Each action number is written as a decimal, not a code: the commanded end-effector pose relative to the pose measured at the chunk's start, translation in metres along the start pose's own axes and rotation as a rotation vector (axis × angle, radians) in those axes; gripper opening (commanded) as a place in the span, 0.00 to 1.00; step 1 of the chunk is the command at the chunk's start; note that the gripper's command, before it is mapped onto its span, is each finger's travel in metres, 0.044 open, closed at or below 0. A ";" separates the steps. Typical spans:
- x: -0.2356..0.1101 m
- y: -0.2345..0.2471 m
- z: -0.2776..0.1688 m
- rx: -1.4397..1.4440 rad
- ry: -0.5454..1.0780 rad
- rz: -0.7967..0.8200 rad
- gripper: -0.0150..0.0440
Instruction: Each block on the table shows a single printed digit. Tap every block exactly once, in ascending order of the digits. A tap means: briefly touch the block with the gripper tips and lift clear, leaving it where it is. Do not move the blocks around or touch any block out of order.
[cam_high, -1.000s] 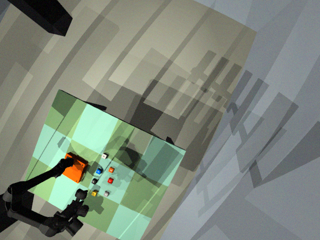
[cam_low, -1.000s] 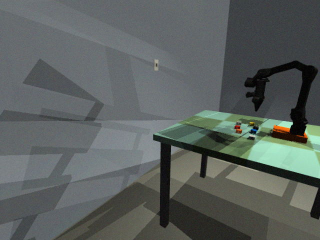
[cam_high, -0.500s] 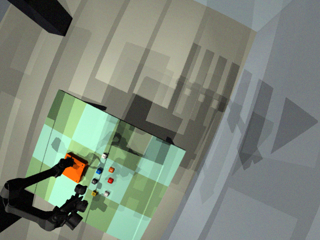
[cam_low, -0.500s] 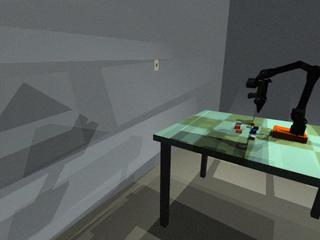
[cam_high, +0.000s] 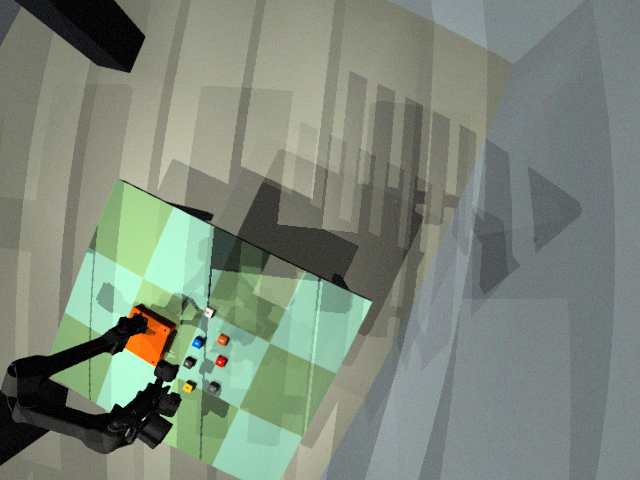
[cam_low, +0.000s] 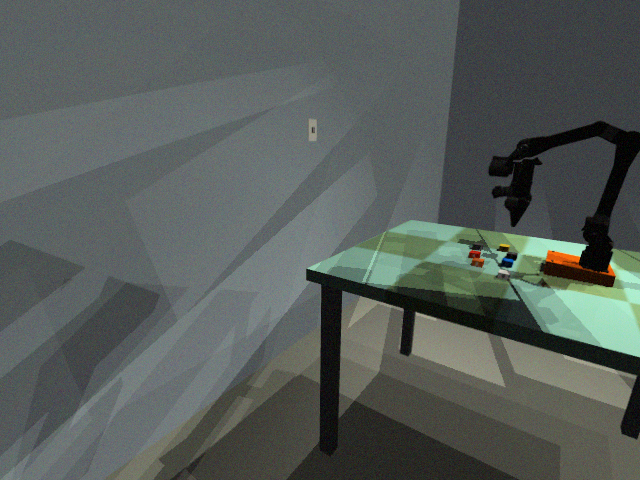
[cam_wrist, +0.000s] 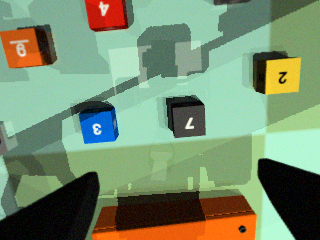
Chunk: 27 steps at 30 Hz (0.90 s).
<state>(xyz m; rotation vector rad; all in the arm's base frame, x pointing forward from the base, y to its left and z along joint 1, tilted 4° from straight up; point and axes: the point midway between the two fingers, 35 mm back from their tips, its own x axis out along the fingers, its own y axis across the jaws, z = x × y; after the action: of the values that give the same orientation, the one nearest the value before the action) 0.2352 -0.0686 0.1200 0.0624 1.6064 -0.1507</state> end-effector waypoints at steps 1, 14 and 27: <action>0.000 0.047 -0.001 -0.008 0.001 0.010 0.93; 0.000 0.076 -0.006 -0.008 0.002 0.011 0.93; 0.000 0.078 -0.005 -0.008 0.002 0.011 0.93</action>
<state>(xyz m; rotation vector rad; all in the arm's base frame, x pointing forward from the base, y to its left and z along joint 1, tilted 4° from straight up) 0.2400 0.0070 0.1155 0.0599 1.6085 -0.1362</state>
